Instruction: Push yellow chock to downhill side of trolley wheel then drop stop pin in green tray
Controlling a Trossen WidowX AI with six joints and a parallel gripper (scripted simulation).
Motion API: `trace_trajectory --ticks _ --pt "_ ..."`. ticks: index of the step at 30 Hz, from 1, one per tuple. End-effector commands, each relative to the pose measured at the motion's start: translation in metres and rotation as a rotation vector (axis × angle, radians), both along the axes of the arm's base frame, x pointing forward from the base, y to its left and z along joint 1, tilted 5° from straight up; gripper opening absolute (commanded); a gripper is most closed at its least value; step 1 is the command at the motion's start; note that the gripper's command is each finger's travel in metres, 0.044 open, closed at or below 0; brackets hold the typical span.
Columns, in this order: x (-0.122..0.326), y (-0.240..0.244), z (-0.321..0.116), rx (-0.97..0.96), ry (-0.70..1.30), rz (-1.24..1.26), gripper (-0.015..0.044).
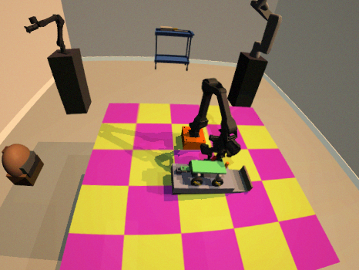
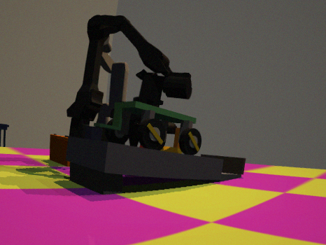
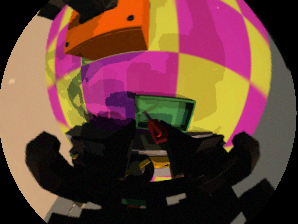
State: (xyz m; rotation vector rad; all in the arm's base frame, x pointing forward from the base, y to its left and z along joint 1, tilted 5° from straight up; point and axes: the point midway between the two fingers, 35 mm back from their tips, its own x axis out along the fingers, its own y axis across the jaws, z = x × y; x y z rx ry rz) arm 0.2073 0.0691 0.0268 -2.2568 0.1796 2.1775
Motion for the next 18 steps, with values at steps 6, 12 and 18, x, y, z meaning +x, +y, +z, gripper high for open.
trace_trajectory --ticks 6,12,18 --pt "0.0002 0.0060 -0.0020 -0.001 -0.004 -0.002 0.0190" --pt "-0.0001 0.0095 -0.0035 -0.001 -0.004 -0.002 0.0190" --pt "-0.0003 0.0128 -0.0051 -0.001 -0.004 -0.002 0.0190"
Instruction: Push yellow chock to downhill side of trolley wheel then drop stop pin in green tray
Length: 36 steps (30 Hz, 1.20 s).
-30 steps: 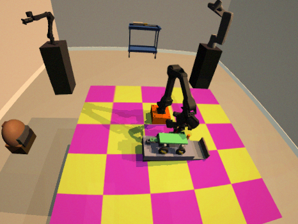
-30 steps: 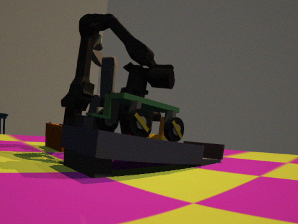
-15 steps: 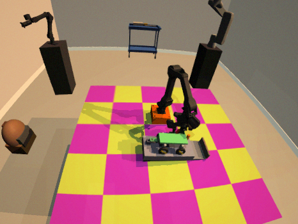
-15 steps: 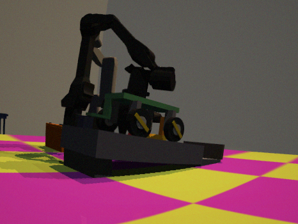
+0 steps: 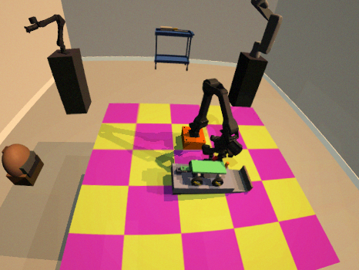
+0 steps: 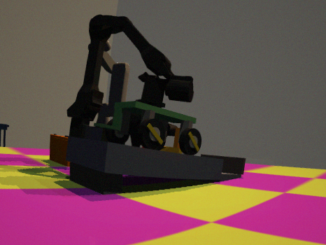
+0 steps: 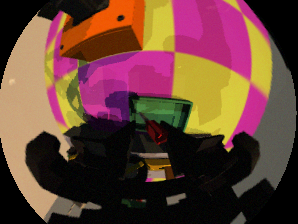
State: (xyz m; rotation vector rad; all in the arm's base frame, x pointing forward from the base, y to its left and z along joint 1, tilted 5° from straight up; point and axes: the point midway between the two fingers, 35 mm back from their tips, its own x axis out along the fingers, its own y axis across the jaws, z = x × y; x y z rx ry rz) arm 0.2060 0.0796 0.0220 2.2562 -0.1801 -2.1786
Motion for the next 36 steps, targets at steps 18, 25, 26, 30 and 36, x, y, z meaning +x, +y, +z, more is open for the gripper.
trace_trajectory --ticks 18,25,26,30,36 --pt "0.001 0.011 -0.005 0.000 -0.005 -0.002 0.0190" --pt "0.001 0.014 -0.007 0.001 -0.005 -0.002 0.0190" --pt "0.001 0.014 -0.007 0.001 -0.005 -0.002 0.0190" --pt "0.001 0.016 -0.008 0.001 -0.005 -0.002 0.0190" --pt "0.002 0.018 -0.010 0.001 -0.005 -0.002 0.0190"
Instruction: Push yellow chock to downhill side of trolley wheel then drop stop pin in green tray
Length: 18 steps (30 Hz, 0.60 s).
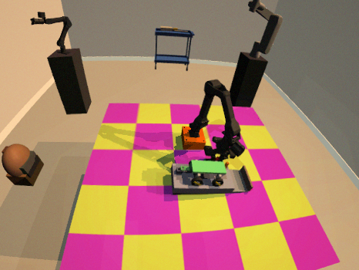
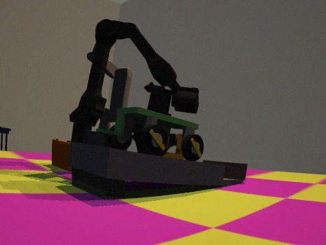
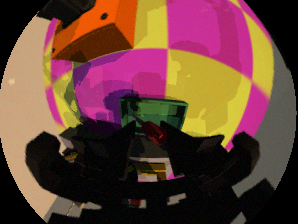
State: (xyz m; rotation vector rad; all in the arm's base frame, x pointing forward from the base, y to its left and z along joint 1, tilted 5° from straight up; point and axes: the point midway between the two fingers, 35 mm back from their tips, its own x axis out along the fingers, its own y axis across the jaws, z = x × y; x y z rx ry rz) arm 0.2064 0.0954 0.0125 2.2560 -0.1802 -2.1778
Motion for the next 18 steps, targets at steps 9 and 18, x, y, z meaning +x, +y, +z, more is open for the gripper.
trace_trajectory --ticks 9,18 --pt "0.0016 0.0057 -0.0029 0.002 -0.004 -0.003 0.0190" --pt "0.0024 0.0095 -0.0053 0.002 -0.004 -0.003 0.0190"
